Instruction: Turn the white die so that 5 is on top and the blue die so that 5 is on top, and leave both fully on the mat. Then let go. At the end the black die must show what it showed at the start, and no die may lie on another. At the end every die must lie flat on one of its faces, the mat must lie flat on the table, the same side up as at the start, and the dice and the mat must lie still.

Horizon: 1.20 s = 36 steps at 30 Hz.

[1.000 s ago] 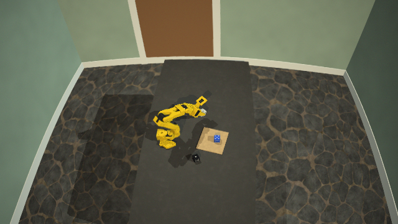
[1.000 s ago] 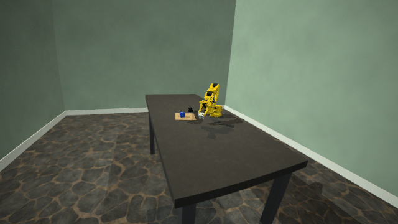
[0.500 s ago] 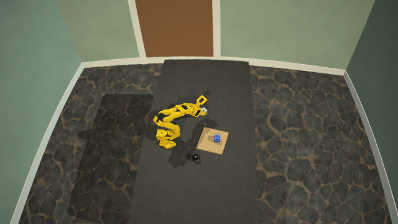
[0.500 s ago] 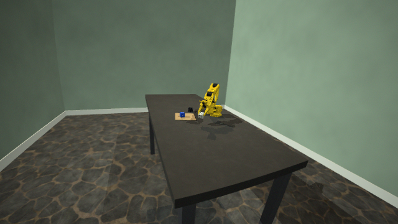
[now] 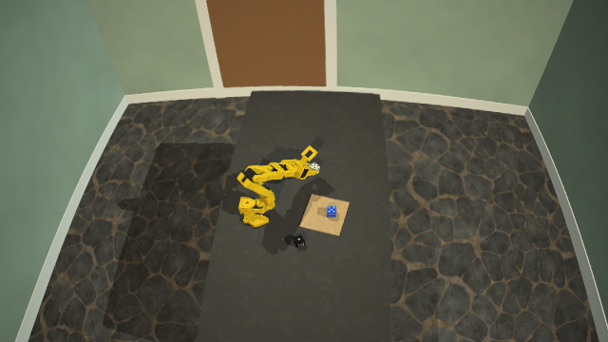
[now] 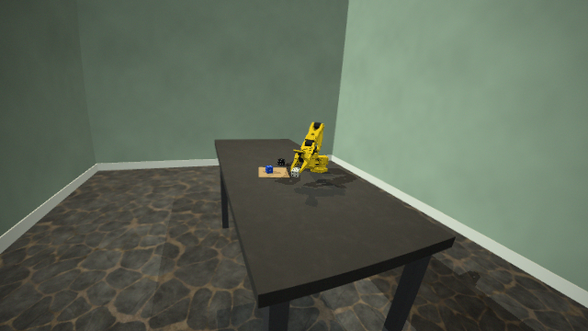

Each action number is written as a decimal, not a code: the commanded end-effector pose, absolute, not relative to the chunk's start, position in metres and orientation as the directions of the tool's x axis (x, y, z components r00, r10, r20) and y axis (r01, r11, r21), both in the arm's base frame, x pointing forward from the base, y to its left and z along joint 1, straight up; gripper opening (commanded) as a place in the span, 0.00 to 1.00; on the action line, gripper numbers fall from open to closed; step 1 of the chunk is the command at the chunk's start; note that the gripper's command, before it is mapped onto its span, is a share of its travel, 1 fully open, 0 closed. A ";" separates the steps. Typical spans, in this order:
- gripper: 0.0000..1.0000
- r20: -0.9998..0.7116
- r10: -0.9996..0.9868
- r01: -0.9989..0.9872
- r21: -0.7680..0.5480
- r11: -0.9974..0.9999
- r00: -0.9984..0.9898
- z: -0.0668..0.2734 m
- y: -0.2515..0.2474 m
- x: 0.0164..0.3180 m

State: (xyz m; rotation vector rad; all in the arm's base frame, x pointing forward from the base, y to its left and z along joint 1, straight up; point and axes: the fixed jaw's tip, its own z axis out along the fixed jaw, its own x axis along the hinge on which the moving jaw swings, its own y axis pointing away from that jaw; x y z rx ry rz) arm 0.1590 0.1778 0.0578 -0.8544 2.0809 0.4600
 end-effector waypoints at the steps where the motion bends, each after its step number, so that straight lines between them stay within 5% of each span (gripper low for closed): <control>1: 0.00 -0.866 -0.342 -0.709 0.020 0.705 -0.365 0.066 0.185 0.169; 36: 0.00 -0.939 -0.233 -0.708 0.016 0.706 -0.254 0.068 0.188 0.175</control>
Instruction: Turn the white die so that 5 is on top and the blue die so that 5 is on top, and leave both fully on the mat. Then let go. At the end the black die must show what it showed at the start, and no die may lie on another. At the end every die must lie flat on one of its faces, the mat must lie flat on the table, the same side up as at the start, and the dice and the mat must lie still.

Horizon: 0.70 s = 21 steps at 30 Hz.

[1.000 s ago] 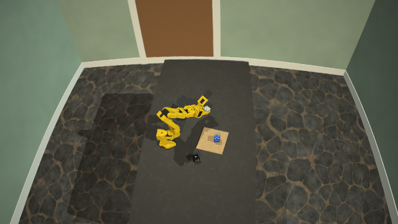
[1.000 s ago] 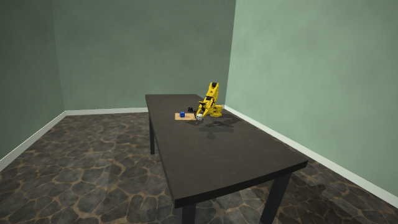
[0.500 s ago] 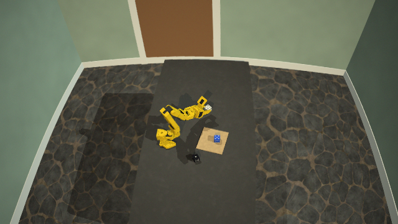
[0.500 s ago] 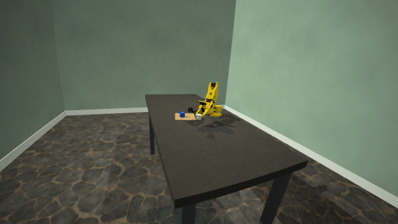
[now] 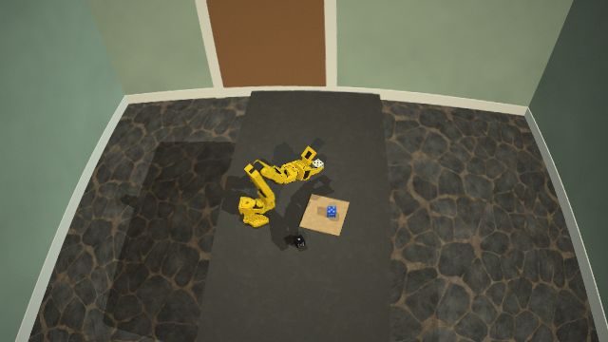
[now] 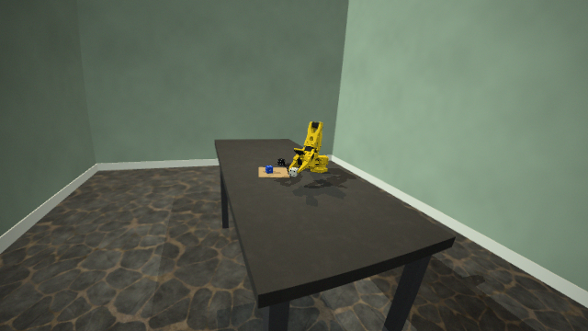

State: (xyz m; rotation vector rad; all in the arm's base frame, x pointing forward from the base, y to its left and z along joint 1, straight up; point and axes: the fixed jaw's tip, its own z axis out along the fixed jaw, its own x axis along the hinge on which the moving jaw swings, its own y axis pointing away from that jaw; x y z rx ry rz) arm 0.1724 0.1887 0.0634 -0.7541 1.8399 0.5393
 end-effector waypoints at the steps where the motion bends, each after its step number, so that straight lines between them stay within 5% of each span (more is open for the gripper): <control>1: 0.00 -0.939 -0.233 -0.708 0.016 0.706 -0.254 0.068 0.188 0.175; 21: 0.00 -0.936 -0.244 -0.699 0.004 0.715 -0.255 0.064 0.183 0.175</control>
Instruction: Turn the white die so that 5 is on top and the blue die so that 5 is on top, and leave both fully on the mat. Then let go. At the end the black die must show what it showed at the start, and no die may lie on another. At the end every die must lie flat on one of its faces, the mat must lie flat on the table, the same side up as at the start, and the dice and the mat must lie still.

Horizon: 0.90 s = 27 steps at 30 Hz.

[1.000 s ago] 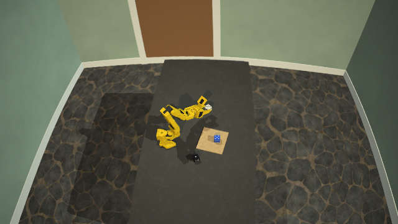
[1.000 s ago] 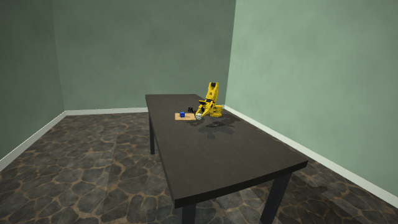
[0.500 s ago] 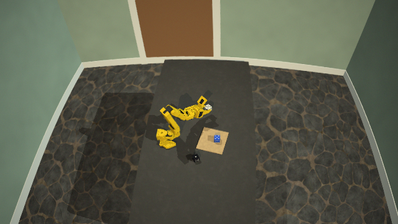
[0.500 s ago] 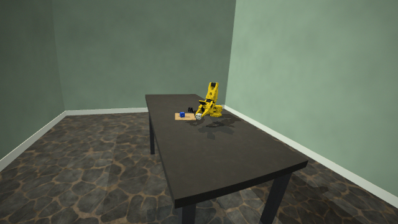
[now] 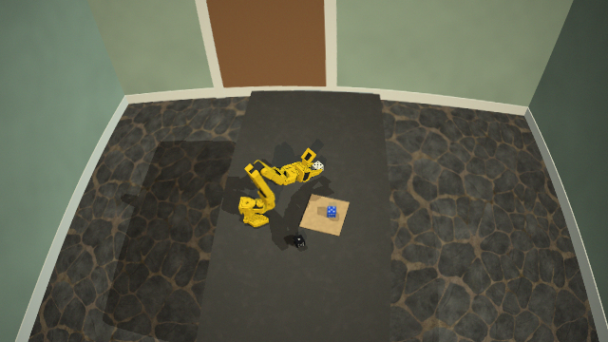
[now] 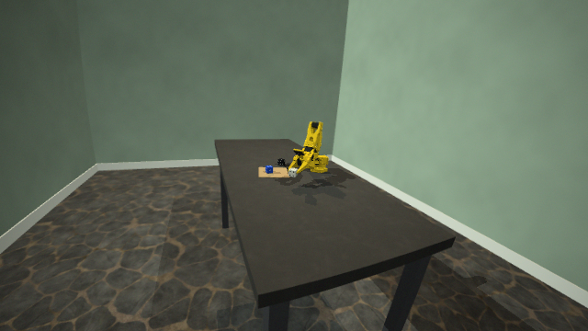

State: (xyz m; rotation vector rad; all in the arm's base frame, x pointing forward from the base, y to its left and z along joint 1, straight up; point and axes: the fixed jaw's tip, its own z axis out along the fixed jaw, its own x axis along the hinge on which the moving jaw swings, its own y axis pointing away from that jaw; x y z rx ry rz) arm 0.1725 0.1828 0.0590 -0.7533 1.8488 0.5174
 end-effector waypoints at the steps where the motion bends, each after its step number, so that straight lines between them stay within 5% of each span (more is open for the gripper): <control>1: 0.00 -0.936 -0.244 -0.699 0.004 0.715 -0.255 0.064 0.183 0.175; 27: 0.00 -0.936 -0.244 -0.699 0.004 0.715 -0.255 0.055 0.183 0.175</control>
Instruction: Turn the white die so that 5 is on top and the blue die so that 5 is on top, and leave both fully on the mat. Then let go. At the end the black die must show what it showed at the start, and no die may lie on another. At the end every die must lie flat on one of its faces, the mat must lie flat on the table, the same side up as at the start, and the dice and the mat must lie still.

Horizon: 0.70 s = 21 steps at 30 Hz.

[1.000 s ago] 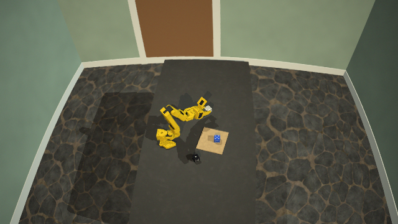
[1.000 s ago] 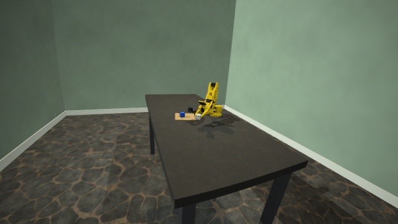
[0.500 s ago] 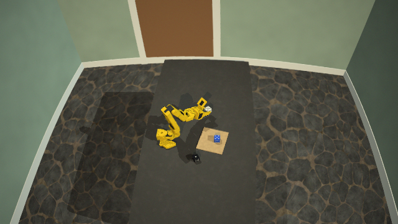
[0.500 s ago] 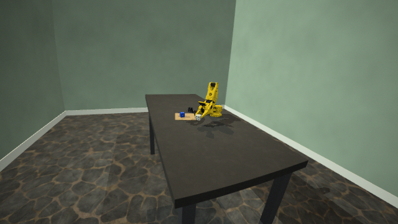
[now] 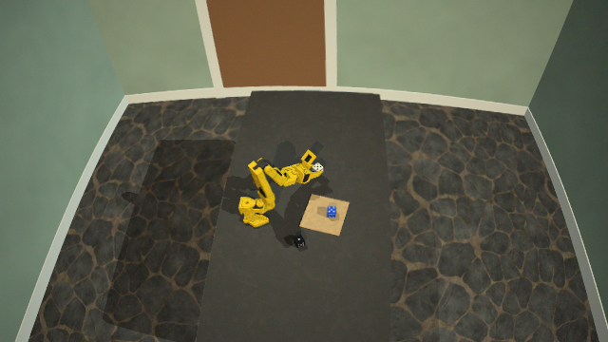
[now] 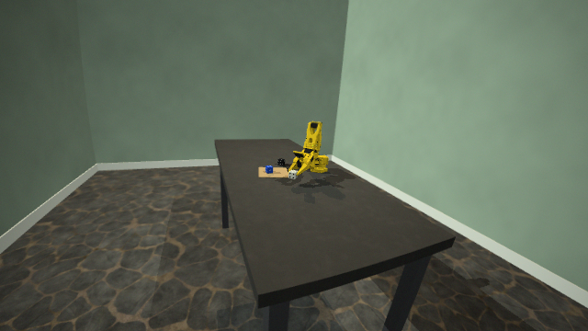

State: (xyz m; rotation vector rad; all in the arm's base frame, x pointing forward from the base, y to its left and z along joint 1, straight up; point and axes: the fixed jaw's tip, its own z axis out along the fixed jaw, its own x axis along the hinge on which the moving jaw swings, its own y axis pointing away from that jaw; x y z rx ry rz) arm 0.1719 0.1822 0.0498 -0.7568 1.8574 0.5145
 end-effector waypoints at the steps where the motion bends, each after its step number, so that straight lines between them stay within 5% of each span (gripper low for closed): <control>1: 0.00 -0.936 -0.244 -0.699 0.004 0.715 -0.255 0.055 0.183 0.175; 21: 0.00 -0.936 -0.244 -0.699 0.004 0.715 -0.255 0.047 0.183 0.175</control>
